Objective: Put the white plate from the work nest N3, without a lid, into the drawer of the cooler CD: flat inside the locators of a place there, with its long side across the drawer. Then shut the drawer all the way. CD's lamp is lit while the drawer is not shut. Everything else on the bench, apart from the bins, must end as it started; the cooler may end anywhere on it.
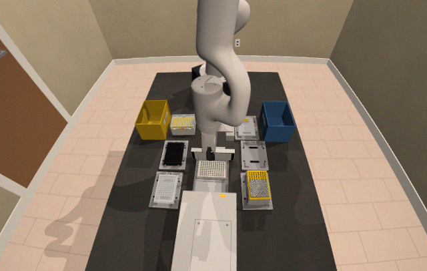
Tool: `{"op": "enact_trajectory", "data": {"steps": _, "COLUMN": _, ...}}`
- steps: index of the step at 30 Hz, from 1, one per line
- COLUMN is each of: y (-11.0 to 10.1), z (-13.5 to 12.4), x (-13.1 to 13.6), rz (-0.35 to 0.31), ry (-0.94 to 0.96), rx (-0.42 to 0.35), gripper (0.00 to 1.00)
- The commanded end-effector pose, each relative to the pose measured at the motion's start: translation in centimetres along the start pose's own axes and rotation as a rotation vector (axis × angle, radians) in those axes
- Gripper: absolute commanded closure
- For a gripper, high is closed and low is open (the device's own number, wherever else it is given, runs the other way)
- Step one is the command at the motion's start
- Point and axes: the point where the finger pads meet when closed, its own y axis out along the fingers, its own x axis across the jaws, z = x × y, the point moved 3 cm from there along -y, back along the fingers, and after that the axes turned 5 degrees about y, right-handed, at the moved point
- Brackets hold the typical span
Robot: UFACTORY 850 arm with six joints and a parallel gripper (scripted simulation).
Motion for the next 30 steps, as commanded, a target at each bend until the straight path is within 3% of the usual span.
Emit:
{"op": "enact_trajectory", "data": {"steps": 1, "y": 0.2, "z": -0.1, "x": -1.6, "rz": -0.002, "ry": 0.0, "rx": 0.001, "gripper": 1.0}}
{"op": "enact_trajectory", "data": {"steps": 30, "y": 2.2, "z": -1.2, "x": -14.0, "rz": -0.001, "ry": 0.0, "rx": 0.001, "gripper": 1.0}}
